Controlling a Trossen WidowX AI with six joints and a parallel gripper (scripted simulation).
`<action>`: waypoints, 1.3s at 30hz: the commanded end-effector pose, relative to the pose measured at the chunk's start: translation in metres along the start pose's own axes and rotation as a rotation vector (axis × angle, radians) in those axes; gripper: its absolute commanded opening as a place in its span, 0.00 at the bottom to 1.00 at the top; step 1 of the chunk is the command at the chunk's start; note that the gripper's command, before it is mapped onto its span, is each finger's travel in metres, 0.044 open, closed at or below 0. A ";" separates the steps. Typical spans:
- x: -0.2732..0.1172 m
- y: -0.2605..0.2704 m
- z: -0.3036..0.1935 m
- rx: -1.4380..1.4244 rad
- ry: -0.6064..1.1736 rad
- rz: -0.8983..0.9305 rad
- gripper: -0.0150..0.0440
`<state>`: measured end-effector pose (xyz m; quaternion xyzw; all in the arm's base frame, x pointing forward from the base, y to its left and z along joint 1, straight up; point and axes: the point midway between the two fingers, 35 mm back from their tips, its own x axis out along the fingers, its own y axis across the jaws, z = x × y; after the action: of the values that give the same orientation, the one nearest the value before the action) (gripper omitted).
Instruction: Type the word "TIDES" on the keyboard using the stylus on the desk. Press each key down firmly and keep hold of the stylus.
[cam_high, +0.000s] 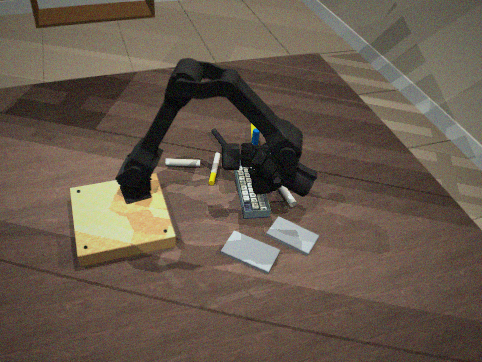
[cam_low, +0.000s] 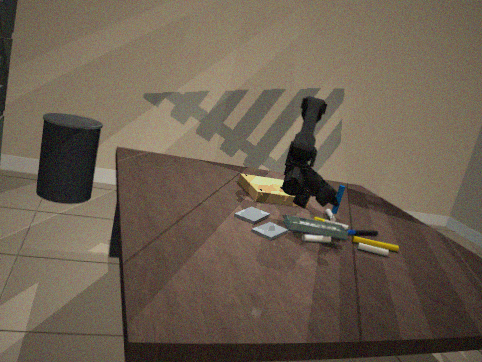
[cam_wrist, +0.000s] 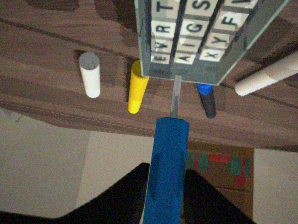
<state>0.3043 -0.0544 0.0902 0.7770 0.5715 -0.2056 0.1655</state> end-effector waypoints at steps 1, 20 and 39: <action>-0.015 -0.005 0.005 -0.005 0.002 0.000 0.25; -0.008 -0.006 0.026 -0.005 0.003 0.000 0.39; -0.003 -0.006 0.036 -0.005 0.003 0.000 0.39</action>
<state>0.2929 -0.0719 0.0621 0.7775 0.5719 -0.2037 0.1639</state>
